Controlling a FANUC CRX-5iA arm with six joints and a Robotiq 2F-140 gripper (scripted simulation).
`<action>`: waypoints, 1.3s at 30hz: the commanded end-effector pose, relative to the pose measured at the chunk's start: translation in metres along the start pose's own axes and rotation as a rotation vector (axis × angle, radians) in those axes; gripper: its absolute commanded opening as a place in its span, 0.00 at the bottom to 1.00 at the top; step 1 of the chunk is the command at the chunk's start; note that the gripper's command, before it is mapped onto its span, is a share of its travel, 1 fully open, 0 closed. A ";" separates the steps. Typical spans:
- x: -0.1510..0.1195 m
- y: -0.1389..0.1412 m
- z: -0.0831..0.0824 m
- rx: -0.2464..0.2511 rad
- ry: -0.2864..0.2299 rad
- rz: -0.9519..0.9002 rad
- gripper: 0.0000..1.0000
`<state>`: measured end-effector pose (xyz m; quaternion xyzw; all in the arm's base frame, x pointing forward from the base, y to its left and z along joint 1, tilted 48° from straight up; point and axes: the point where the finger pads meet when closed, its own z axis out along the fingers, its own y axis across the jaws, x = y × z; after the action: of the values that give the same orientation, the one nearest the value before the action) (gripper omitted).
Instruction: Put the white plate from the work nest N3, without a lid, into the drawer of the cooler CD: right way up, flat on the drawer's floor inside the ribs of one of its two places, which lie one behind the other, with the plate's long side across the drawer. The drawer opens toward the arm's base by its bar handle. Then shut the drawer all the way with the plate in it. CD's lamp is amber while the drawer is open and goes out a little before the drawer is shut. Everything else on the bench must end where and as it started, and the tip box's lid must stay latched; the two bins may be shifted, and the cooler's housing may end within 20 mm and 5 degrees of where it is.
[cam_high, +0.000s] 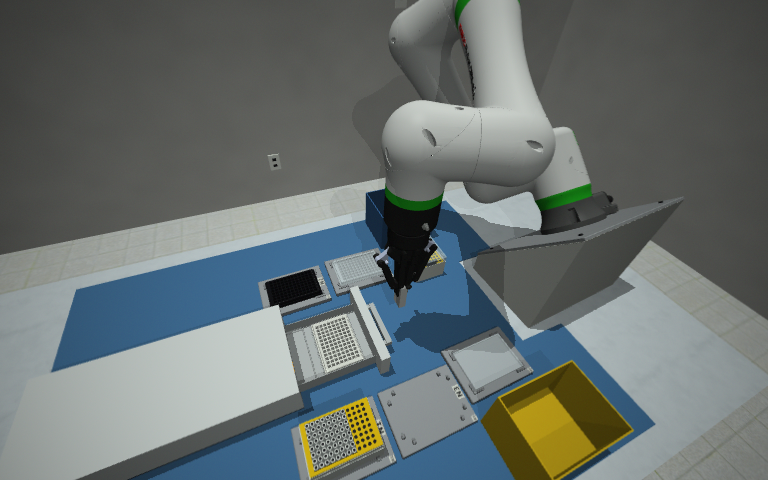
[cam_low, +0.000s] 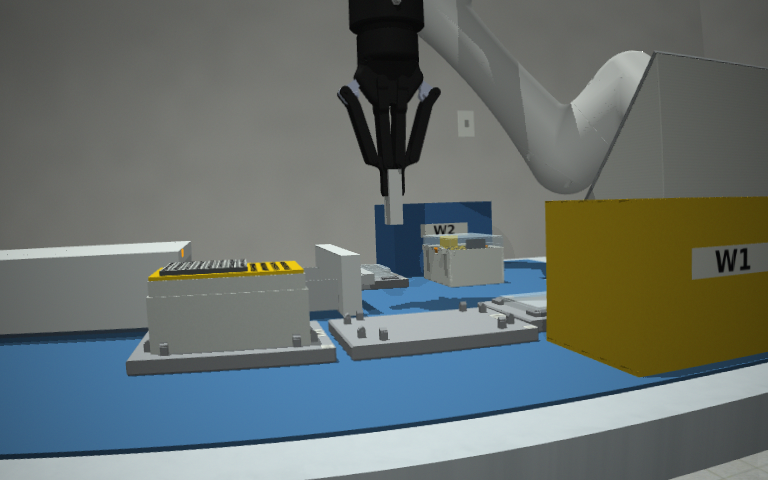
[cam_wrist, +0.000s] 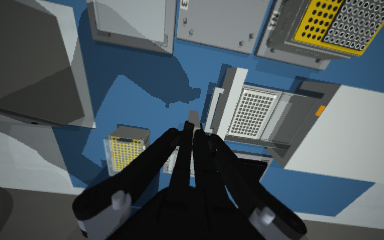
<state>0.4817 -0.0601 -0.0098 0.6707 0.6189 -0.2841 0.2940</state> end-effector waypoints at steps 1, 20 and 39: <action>0.000 0.000 0.000 0.000 0.000 0.000 0.00; 0.000 0.000 0.000 0.000 0.000 0.000 0.00; 0.000 0.000 0.017 0.000 0.000 0.000 0.00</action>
<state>0.4814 -0.0717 -0.0202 0.6707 0.6189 -0.2841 0.2939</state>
